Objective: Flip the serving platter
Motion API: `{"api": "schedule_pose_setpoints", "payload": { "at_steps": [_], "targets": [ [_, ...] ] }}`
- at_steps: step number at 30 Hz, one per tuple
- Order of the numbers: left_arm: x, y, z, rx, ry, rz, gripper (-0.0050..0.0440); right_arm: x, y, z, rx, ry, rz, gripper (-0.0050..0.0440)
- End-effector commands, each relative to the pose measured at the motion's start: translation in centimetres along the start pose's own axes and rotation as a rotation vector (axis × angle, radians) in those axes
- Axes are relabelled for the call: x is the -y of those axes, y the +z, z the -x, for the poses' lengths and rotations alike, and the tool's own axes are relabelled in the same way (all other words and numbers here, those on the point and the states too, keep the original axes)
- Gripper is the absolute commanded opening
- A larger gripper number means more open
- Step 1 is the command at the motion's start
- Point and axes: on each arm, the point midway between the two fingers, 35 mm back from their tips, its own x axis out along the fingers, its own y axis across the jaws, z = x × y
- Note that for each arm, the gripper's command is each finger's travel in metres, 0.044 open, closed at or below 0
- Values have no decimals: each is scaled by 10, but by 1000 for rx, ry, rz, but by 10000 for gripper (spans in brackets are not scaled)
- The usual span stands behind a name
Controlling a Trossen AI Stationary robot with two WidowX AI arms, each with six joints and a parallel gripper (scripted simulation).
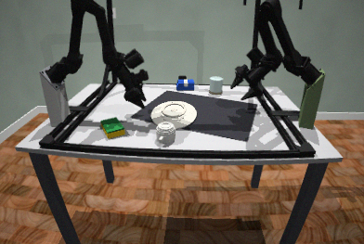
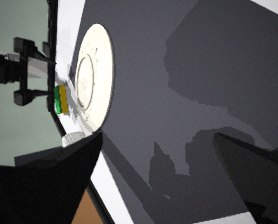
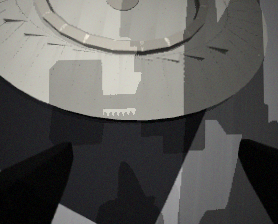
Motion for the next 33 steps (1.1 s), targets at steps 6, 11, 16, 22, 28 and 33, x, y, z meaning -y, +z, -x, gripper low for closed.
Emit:
{"api": "schedule_pose_setpoints", "payload": {
  "at_steps": [6,11,16,22,28,33],
  "targets": [
    [-23,8,-11,30,-10,349,440,63,10,8,51,-99,35,440],
    [-31,9,-14,35,-19,486,440,88,13,15,70,-149,59,440],
    [-37,10,-16,41,-24,583,440,105,15,22,81,-185,77,440],
    [-54,12,-19,53,-40,836,440,144,20,44,107,-279,136,440],
    [-68,12,-19,58,-58,1046,440,172,24,68,121,-359,195,440],
    [-76,12,-19,60,-68,1161,440,186,25,81,124,-403,230,440]
  ]
}}
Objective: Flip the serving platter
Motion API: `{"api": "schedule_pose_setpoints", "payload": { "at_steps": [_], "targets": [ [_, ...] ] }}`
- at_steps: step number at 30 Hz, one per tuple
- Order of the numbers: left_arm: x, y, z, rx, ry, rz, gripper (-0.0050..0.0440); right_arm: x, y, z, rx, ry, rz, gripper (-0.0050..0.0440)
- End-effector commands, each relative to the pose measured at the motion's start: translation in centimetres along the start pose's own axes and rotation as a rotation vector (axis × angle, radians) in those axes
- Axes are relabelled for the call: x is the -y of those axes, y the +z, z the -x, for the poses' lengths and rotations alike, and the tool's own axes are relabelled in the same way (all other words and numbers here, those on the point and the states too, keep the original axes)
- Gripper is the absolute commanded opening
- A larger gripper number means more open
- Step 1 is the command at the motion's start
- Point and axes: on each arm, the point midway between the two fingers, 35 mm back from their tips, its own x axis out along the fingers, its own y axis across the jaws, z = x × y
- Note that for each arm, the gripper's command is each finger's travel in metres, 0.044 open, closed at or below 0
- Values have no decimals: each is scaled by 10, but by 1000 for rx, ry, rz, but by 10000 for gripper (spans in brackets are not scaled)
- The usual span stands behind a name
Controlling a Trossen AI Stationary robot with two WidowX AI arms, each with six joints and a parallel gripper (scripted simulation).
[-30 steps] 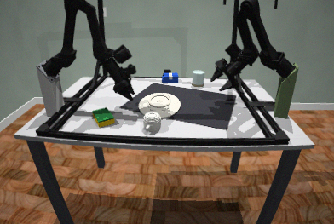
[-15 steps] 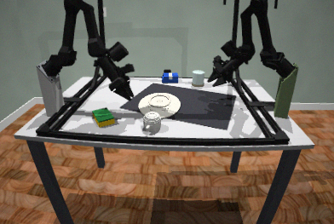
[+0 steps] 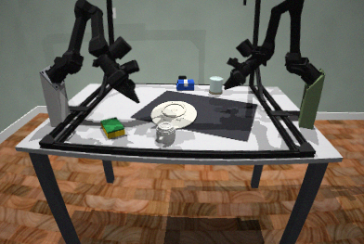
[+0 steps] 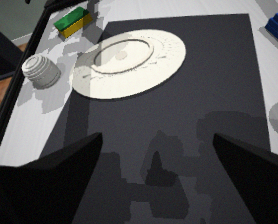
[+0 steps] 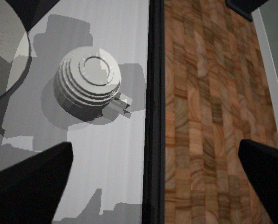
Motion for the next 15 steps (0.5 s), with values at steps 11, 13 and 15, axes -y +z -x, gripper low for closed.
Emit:
{"api": "schedule_pose_setpoints", "payload": {
  "at_steps": [11,13,15],
  "targets": [
    [-7,15,1,-26,-32,223,440,30,-3,18,16,-52,68,440],
    [-7,15,1,-26,-32,223,440,30,-3,18,16,-52,68,440],
    [-7,15,1,-26,-32,223,440,30,-3,18,16,-52,68,440]
  ]
}}
